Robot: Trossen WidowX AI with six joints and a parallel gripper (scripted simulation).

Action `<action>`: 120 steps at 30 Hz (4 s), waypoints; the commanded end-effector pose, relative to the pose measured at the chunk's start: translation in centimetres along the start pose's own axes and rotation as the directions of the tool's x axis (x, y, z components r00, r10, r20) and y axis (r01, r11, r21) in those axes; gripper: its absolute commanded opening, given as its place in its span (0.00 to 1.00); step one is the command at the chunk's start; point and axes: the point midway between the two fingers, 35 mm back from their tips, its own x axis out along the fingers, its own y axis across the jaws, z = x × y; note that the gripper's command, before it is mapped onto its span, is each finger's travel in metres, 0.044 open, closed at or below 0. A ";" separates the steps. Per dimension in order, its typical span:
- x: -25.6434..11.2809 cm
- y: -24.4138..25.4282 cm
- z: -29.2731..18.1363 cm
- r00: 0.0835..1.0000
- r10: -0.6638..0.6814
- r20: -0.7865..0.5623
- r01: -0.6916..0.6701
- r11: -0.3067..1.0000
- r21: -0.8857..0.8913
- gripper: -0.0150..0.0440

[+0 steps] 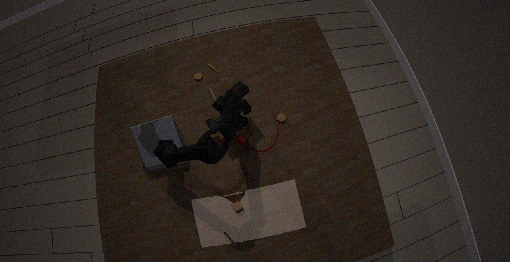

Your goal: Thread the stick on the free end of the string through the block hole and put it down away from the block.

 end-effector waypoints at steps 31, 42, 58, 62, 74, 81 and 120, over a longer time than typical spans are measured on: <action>0.1 -0.1 -3.8 1.000 -0.002 -0.001 0.002 1.000 -0.006 0.25; 0.9 -0.1 -4.5 1.000 -0.016 0.001 0.016 1.000 -0.005 0.25; 0.9 -0.1 -4.5 1.000 -0.016 0.001 0.016 1.000 -0.005 0.25; 0.9 -0.1 -4.5 1.000 -0.016 0.001 0.016 1.000 -0.005 0.25; 0.9 -0.1 -4.5 1.000 -0.016 0.001 0.016 1.000 -0.005 0.25; 0.9 -0.1 -4.5 1.000 -0.016 0.001 0.016 1.000 -0.005 0.25; 0.9 -0.1 -4.5 1.000 -0.016 0.001 0.016 1.000 -0.005 0.25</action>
